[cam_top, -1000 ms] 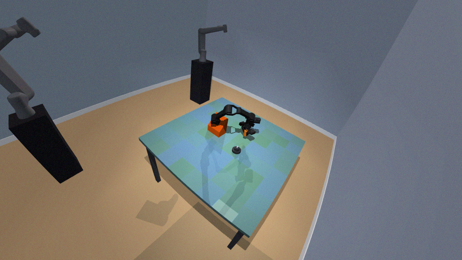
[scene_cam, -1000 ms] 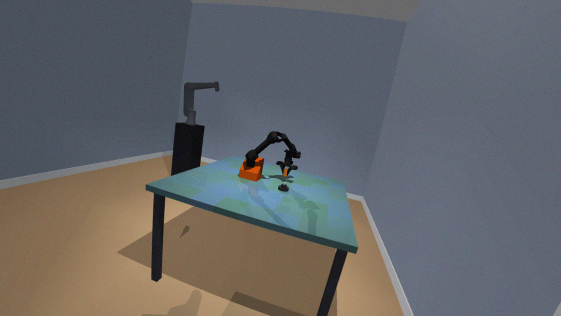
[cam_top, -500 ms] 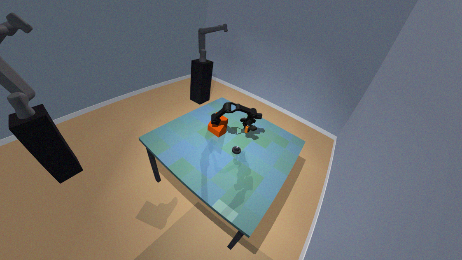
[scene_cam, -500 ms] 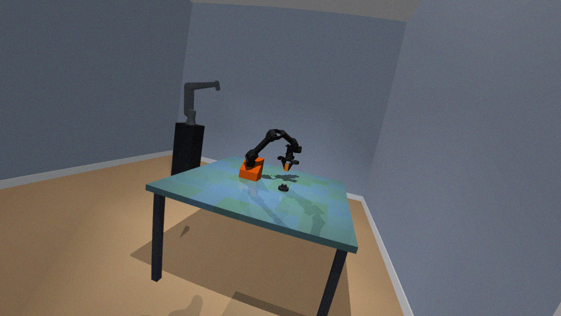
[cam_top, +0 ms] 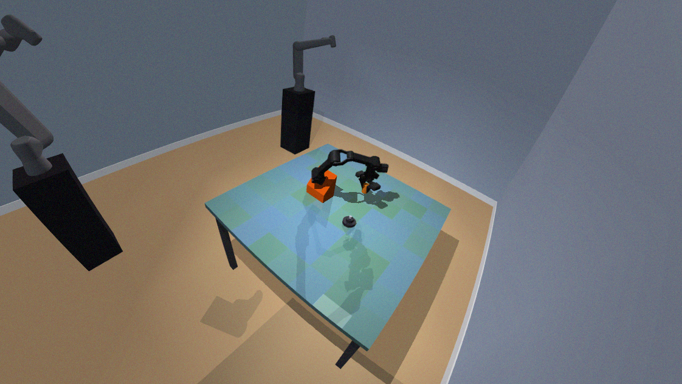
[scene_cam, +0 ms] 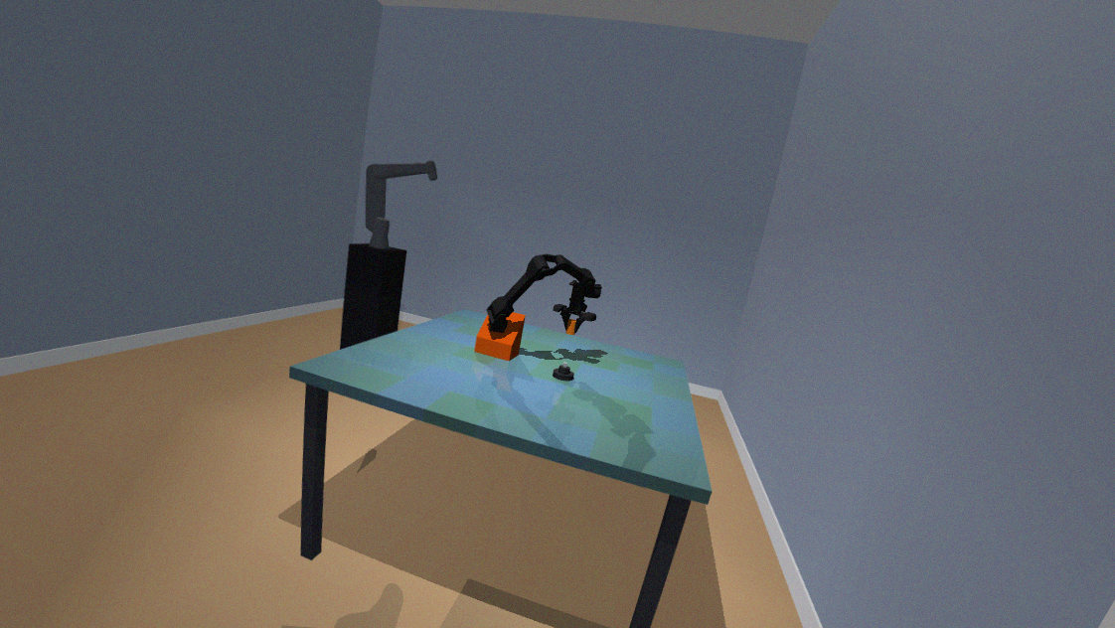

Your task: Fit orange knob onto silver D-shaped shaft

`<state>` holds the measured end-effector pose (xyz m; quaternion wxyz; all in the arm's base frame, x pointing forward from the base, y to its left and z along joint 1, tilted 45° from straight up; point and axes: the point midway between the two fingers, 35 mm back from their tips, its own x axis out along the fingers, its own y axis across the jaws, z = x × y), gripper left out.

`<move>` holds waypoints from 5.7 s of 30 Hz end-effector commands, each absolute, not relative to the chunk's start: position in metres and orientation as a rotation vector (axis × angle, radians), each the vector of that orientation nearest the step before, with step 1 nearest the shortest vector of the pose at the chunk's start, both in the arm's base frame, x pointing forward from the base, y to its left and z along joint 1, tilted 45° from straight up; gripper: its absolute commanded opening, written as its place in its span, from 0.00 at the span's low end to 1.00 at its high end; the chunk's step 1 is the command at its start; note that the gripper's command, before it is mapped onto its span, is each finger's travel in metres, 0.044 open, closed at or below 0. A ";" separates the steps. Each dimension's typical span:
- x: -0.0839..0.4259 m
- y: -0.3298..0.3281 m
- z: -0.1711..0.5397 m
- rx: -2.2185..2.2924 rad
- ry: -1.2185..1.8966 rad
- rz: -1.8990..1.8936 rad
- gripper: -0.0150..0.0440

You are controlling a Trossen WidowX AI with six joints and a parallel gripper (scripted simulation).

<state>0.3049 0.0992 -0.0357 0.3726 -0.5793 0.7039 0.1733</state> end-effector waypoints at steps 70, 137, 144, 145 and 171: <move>0.326 -0.080 0.052 -1.491 1.813 0.425 0.25; 0.324 -0.093 0.040 -1.626 1.814 0.622 0.25; 0.324 -0.093 0.040 -1.626 1.814 0.622 0.25; 0.324 -0.093 0.040 -1.626 1.814 0.622 0.25; 0.324 -0.092 0.041 -1.760 1.798 0.835 0.25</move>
